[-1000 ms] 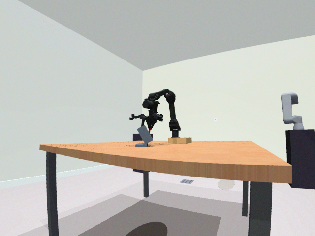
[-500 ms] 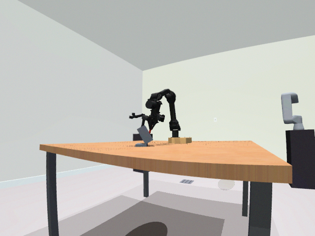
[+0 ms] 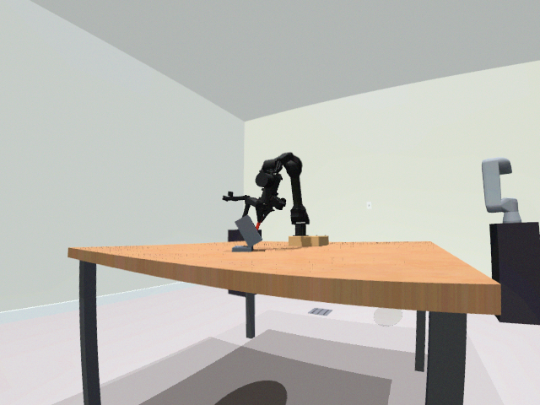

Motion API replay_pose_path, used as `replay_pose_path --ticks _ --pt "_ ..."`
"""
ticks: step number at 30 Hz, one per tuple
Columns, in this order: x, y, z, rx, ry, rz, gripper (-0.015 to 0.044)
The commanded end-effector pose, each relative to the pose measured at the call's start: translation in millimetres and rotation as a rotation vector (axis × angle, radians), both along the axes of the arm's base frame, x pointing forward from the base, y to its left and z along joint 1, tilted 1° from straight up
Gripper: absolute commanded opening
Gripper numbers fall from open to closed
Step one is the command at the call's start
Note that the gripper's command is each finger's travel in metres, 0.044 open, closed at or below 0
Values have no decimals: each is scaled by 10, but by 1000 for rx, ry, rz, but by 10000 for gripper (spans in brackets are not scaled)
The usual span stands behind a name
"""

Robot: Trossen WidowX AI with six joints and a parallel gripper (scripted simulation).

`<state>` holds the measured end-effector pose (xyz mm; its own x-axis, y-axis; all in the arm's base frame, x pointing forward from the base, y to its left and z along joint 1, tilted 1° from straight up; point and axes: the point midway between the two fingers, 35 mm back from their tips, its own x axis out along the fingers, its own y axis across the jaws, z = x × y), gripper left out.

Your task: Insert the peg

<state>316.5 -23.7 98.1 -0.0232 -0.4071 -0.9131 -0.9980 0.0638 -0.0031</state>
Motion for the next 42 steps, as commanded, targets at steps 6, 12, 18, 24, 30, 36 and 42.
replay_pose_path --ticks 6,12,18,24,30,36,42 --pt "20 81 -3 -48 5 41 0" --pt "35 138 0 -78 4 71 0" --pt "48 197 4 -108 3 100 0" --pt "62 258 10 -138 1 130 0" --pt "74 320 16 -168 -2 160 0" --pt "86 383 23 -197 -6 191 0" --pt "97 449 32 -227 -11 221 0"
